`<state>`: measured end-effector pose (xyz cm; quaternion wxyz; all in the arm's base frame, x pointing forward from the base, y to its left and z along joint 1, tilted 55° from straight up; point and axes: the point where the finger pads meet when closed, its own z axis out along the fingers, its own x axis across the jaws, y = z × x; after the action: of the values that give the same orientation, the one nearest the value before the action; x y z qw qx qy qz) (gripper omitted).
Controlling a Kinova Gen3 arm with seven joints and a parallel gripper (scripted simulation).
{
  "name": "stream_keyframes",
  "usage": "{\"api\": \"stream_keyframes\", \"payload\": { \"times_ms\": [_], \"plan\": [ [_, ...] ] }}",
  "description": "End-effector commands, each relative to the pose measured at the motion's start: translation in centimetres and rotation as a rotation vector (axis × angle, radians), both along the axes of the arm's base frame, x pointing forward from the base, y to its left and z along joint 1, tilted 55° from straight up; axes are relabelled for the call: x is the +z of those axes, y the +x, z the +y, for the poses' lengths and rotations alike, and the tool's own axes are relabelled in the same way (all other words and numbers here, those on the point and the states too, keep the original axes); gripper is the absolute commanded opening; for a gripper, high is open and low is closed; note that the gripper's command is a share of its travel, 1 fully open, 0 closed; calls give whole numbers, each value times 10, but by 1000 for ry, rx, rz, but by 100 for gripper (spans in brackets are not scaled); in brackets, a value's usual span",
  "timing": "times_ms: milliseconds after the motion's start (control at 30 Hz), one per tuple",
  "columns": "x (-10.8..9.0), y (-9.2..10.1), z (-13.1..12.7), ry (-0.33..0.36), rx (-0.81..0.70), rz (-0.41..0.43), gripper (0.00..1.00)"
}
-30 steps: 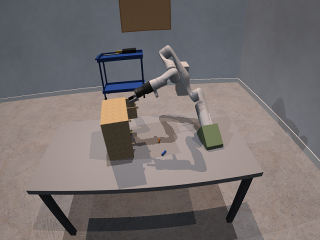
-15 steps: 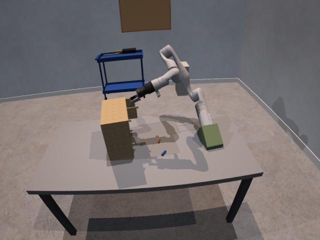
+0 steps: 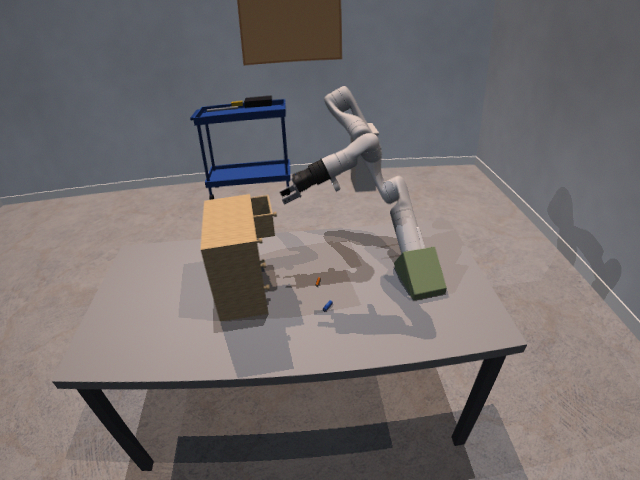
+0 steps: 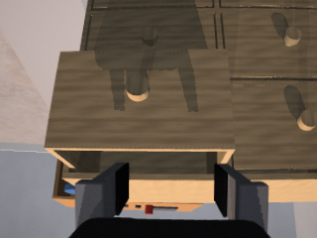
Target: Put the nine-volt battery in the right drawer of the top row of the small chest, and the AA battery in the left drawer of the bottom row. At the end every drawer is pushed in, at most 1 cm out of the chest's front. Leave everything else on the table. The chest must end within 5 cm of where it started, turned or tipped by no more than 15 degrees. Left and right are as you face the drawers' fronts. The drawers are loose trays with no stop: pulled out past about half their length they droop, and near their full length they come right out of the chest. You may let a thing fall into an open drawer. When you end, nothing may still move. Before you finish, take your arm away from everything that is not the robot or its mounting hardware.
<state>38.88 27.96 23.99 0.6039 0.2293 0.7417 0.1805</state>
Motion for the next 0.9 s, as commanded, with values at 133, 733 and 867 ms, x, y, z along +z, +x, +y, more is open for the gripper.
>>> {"api": "stream_keyframes", "payload": {
  "times_ms": [133,733,867],
  "plan": [
    [2,-38,1,-2,27,0,100],
    [4,-60,-5,-2,27,0,100],
    [4,-60,-5,-3,22,2,100]
  ]
}}
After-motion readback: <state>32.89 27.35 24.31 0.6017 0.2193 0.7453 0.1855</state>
